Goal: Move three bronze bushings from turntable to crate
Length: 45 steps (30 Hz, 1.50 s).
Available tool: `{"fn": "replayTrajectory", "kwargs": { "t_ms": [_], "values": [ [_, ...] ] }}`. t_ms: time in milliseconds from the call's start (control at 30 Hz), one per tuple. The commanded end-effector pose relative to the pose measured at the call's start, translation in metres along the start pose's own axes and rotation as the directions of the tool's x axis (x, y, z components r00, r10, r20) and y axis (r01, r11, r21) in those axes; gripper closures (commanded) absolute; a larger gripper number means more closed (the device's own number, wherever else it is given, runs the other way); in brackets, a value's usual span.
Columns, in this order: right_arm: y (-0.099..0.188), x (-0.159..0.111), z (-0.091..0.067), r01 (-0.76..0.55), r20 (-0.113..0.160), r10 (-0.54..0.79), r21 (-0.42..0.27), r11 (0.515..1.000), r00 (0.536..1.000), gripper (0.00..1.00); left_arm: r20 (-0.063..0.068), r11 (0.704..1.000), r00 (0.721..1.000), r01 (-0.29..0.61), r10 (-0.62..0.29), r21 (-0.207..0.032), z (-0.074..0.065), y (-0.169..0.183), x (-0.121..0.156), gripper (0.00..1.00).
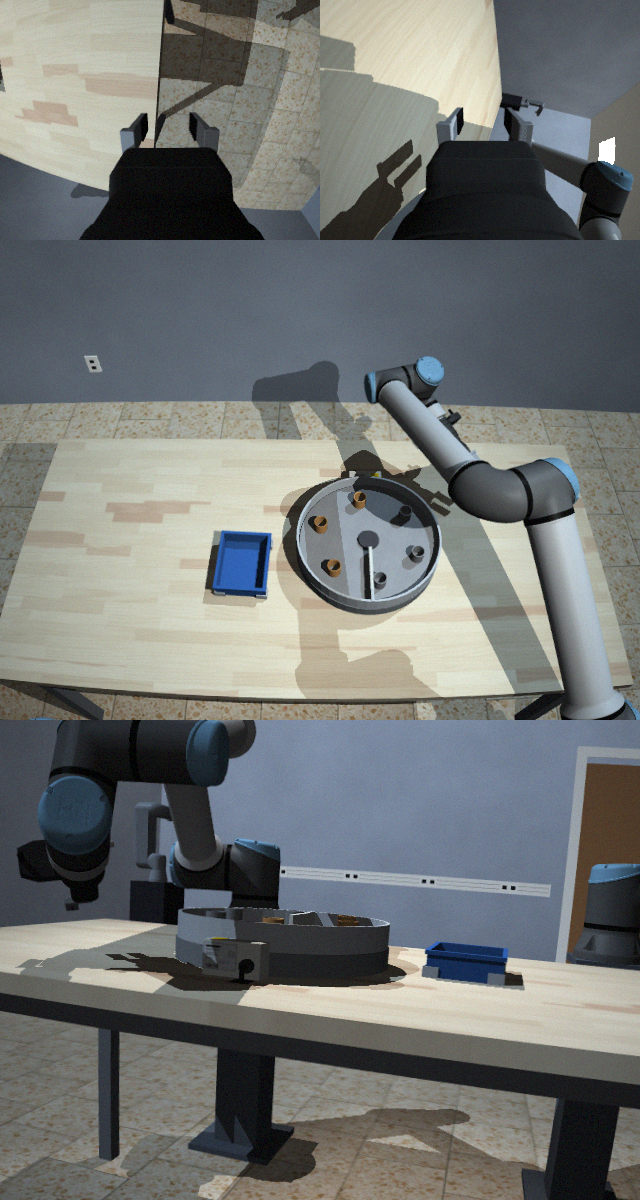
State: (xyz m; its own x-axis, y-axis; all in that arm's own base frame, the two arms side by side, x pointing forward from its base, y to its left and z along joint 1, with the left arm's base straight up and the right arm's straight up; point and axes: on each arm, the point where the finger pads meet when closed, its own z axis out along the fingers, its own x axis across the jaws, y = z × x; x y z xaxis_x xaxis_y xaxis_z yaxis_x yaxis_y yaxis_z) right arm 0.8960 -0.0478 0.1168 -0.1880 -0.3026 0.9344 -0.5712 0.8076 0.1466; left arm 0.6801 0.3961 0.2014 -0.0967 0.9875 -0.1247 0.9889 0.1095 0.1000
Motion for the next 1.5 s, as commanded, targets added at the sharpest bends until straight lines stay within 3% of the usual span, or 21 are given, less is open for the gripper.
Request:
{"fn": "replayTrajectory", "kwargs": {
  "t_ms": [0, 67, 133, 167, 233, 267, 333, 400, 433, 533, 567, 700, 733, 900, 967, 1000, 1233, 1333, 1467],
  "values": [
    [0.000, 0.001, -0.001, -0.001, 0.002, 0.001, 0.000, 1.000, 1.000, 0.00, -0.026, 0.984, 0.983, 0.179, -0.180, -0.007, -0.017, -0.061, 0.077, 0.00],
    [0.000, 0.001, -0.001, -0.001, 0.002, 0.001, 0.000, 1.000, 1.000, 0.00, -0.033, 0.974, 0.973, 0.228, -0.228, -0.009, -0.022, -0.085, 0.101, 0.00],
    [0.000, 0.001, -0.001, -0.001, 0.002, 0.001, 0.000, 1.000, 1.000, 0.00, -0.045, 0.947, 0.945, 0.322, -0.323, -0.013, -0.026, -0.113, 0.121, 0.00],
    [0.000, 0.001, -0.001, -0.001, 0.002, 0.001, 0.000, 1.000, 1.000, 0.00, -0.045, 0.947, 0.945, 0.322, -0.323, -0.013, -0.029, -0.125, 0.133, 0.00],
    [0.000, 0.001, -0.001, -0.001, 0.002, 0.001, 0.000, 1.000, 1.000, 0.00, -0.057, 0.911, 0.909, 0.413, -0.413, -0.018, -0.033, -0.153, 0.152, 0.00],
    [0.000, 0.001, -0.001, -0.001, 0.002, 0.001, 0.000, 1.000, 1.000, 0.00, -0.057, 0.911, 0.909, 0.413, -0.413, -0.018, -0.036, -0.166, 0.163, 0.00],
    [0.000, 0.001, -0.001, -0.001, 0.002, 0.001, 0.000, 1.000, 1.000, 0.00, -0.067, 0.867, 0.864, 0.498, -0.499, -0.025, -0.040, -0.196, 0.180, 0.00],
    [0.000, 0.001, -0.001, -0.001, 0.002, 0.001, 0.000, 1.000, 1.000, 0.00, -0.067, 0.867, 0.864, 0.498, -0.499, -0.025, -0.040, -0.196, 0.180, 0.00],
    [0.000, 0.001, -0.001, -0.001, 0.002, 0.001, 0.000, 1.000, 1.000, 0.00, -0.072, 0.842, 0.839, 0.538, -0.539, -0.028, -0.046, -0.236, 0.206, 0.00],
    [0.000, 0.001, -0.001, -0.001, 0.002, 0.001, 0.000, 1.000, 1.000, 0.00, -0.084, 0.760, 0.756, 0.648, -0.649, -0.039, -0.050, -0.276, 0.221, 0.00],
    [0.000, 0.001, -0.001, -0.001, 0.002, 0.001, 0.000, 1.000, 1.000, 0.00, -0.084, 0.760, 0.756, 0.648, -0.649, -0.039, -0.052, -0.291, 0.230, 0.00],
    [0.000, 0.001, -0.001, -0.001, 0.002, 0.001, 0.000, 1.000, 1.000, 0.00, -0.097, 0.639, 0.633, 0.768, -0.768, -0.055, -0.059, -0.356, 0.251, 0.00],
    [0.000, 0.001, -0.001, -0.001, 0.002, 0.001, 0.000, 1.000, 1.000, 0.00, -0.097, 0.639, 0.633, 0.768, -0.768, -0.055, -0.061, -0.371, 0.258, 0.00],
    [0.000, 0.001, -0.001, -0.001, 0.002, 0.001, 0.000, 1.000, 1.000, 0.00, -0.106, 0.484, 0.476, 0.872, -0.873, -0.073, -0.067, -0.454, 0.274, 0.00],
    [0.000, 0.001, -0.001, -0.001, 0.002, 0.001, 0.000, 1.000, 1.000, 0.00, -0.106, 0.484, 0.476, 0.872, -0.873, -0.073, -0.067, -0.454, 0.274, 0.00],
    [0.000, 0.001, -0.001, -0.001, 0.002, 0.001, 0.000, 1.000, 1.000, 0.00, -0.107, 0.455, 0.446, 0.887, -0.889, -0.076, -0.070, -0.488, 0.281, 0.00],
    [0.000, 0.001, -0.001, -0.001, 0.002, 0.001, 0.000, 1.000, 1.000, 0.00, -0.112, 0.277, 0.266, 0.956, -0.957, -0.096, -0.074, -0.575, 0.282, 0.00],
    [0.000, 0.001, -0.001, -0.001, 0.002, 0.001, 0.000, 1.000, 1.000, 0.00, -0.113, 0.221, 0.209, 0.970, -0.971, -0.102, -0.075, -0.601, 0.280, 0.00],
    [0.000, 0.001, -0.001, -0.001, 0.002, 0.001, 0.000, 1.000, 1.000, 0.00, -0.113, 0.166, 0.154, 0.980, -0.982, -0.108, -0.075, -0.626, 0.277, 0.00]
  ]
}}
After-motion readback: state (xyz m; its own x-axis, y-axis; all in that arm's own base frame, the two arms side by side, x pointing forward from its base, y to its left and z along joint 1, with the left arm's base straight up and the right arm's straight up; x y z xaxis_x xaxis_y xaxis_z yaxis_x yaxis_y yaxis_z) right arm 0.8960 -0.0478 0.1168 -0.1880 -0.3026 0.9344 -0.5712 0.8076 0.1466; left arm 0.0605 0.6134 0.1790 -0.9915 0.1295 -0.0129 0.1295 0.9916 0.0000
